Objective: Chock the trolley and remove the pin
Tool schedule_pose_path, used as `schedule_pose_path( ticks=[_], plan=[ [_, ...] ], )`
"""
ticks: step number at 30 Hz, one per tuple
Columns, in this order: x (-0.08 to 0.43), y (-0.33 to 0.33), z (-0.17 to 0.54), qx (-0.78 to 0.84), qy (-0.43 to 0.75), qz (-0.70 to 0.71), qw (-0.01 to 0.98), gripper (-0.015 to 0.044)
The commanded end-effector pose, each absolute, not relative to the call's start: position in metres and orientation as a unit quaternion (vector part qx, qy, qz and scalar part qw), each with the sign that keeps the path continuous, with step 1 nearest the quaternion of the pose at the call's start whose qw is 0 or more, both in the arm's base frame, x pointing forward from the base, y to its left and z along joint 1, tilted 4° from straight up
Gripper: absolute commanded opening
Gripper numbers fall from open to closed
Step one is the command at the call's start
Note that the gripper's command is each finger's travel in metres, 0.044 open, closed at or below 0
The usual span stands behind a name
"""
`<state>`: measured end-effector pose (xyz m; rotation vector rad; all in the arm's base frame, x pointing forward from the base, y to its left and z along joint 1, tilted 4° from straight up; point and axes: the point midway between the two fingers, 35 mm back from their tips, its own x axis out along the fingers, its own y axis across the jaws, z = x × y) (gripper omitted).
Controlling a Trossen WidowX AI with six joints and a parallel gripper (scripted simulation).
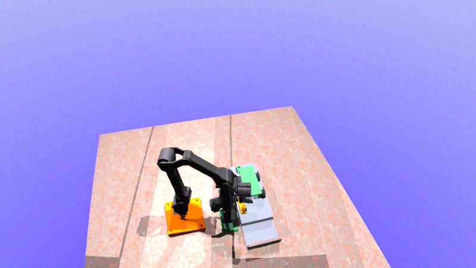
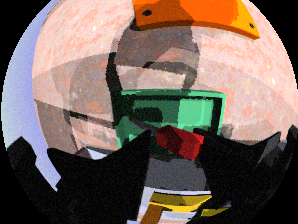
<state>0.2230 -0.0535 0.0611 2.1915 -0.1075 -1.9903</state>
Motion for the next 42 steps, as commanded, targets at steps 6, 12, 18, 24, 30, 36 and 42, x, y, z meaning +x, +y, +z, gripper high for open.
schedule_pose_path(
  ticks=[6, 12, 18, 24, 30, 36, 42],
  plan=[
    [0.223, -0.049, 0.057, 0.736, -0.038, -0.67, 0.09, 0.019],
    [0.223, -0.048, 0.055, 0.736, -0.038, -0.67, 0.09, 0.019],
    [0.223, -0.048, 0.057, 0.737, -0.037, -0.669, 0.09, 0.034],
    [0.223, -0.048, 0.057, 0.737, -0.037, -0.669, 0.09, 0.034],
    [0.22, -0.048, 0.076, 0.736, -0.038, -0.67, 0.09, 0.034],
    [0.218, -0.047, 0.091, 0.736, -0.038, -0.67, 0.09, 0.044],
    [0.217, -0.047, 0.108, 0.736, -0.038, -0.67, 0.09, 0.044]
  ],
)
